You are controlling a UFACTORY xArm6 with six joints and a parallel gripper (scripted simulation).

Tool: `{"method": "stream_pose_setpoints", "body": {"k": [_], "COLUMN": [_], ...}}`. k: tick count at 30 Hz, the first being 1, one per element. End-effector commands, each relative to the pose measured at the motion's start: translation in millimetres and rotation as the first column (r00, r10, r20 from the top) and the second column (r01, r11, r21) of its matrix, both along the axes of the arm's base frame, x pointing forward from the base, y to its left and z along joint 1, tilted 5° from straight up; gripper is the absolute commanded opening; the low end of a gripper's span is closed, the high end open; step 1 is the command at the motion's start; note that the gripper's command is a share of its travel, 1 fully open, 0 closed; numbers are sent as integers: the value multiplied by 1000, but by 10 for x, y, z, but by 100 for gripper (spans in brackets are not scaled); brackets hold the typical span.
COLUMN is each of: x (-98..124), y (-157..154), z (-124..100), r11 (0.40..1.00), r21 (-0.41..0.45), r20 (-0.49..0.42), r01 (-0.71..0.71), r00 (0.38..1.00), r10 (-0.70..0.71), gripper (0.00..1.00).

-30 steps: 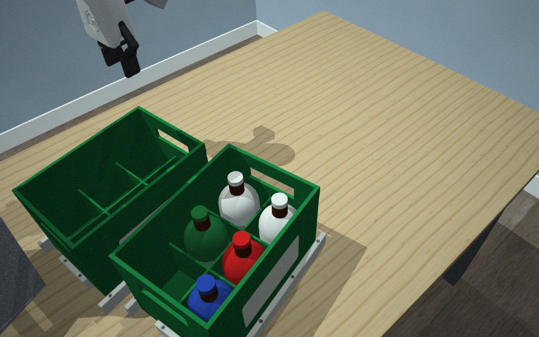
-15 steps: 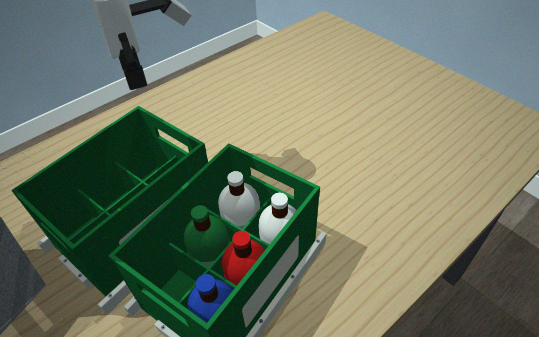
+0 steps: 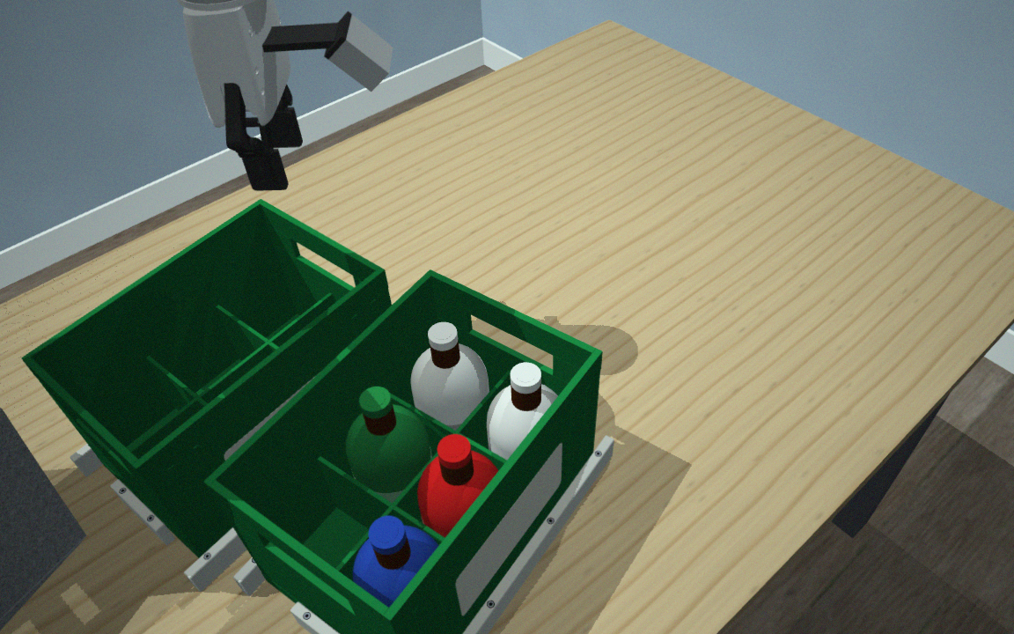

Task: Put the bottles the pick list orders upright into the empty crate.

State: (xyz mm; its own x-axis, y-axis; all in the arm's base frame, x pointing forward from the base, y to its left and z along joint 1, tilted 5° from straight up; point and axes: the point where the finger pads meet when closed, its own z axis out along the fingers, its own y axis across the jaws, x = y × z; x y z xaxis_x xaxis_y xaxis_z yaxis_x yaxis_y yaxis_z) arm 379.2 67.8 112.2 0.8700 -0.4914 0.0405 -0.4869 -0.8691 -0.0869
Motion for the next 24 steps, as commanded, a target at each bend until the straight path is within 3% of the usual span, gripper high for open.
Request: {"method": "stream_pose_setpoints", "body": {"k": [1,8,16,24], "x": [44,76,127,166], "y": [-223,-470,-864,-1160], "z": [47,81,135,175], "r11": [989,950,835,827], "r21": [8,19,32,33], "r20": [-5,-16,-38,-39], "r01": [149,311,549,562], "r00": [989,950,835,827], "r10": [-149,-310,-548,-561], "gripper": [65,65,65,65]}}
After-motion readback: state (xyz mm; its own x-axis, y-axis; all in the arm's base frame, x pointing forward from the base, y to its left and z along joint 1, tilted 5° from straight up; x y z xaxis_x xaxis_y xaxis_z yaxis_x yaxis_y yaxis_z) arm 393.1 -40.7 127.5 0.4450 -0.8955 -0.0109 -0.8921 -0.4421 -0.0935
